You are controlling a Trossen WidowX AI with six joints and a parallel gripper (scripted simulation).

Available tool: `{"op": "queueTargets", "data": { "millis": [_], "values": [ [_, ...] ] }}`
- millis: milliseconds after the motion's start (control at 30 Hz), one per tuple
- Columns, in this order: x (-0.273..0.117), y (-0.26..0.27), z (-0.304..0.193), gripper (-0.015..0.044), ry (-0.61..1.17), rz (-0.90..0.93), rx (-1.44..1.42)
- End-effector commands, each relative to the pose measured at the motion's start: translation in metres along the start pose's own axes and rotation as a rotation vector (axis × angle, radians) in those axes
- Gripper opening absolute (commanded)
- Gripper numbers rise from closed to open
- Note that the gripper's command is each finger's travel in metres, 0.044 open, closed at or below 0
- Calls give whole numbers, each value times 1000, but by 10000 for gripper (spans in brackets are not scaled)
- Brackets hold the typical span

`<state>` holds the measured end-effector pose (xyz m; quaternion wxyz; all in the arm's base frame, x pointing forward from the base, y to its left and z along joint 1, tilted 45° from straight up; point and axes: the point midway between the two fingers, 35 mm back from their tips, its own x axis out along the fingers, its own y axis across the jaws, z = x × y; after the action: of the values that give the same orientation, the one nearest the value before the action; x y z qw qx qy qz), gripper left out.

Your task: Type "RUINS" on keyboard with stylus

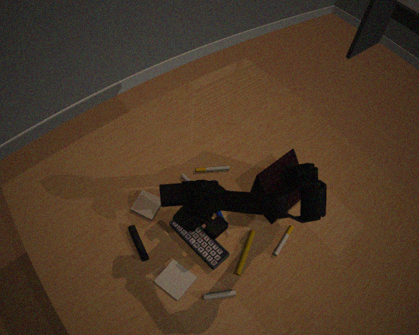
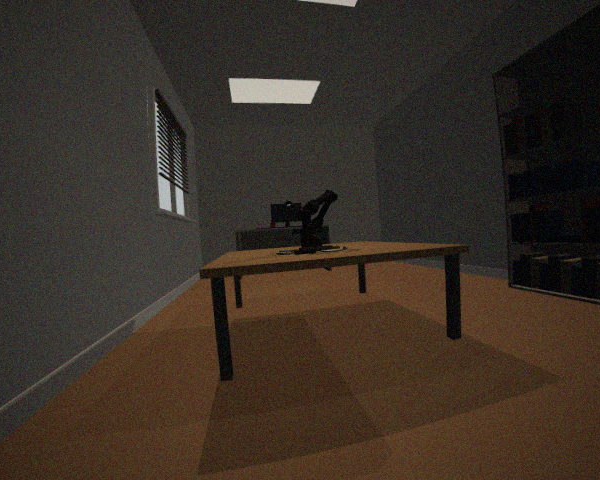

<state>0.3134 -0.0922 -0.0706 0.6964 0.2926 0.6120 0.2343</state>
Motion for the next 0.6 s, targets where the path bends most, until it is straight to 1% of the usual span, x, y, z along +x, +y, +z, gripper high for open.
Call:
{"op": "queueTargets", "data": {
  "millis": [0, 100, 200, 267, 567],
  "values": [
    [1, 1, -2, 0, 3, 0, 3],
    [1, 11, -1, 0, 3, -1, 3],
    [1, 56, 0, 0, 3, 0, 4],
    [1, 76, -2, 0, 3, 3, 4],
    [1, 79, -2, 0, 3, 3, 4]
  ]
}}
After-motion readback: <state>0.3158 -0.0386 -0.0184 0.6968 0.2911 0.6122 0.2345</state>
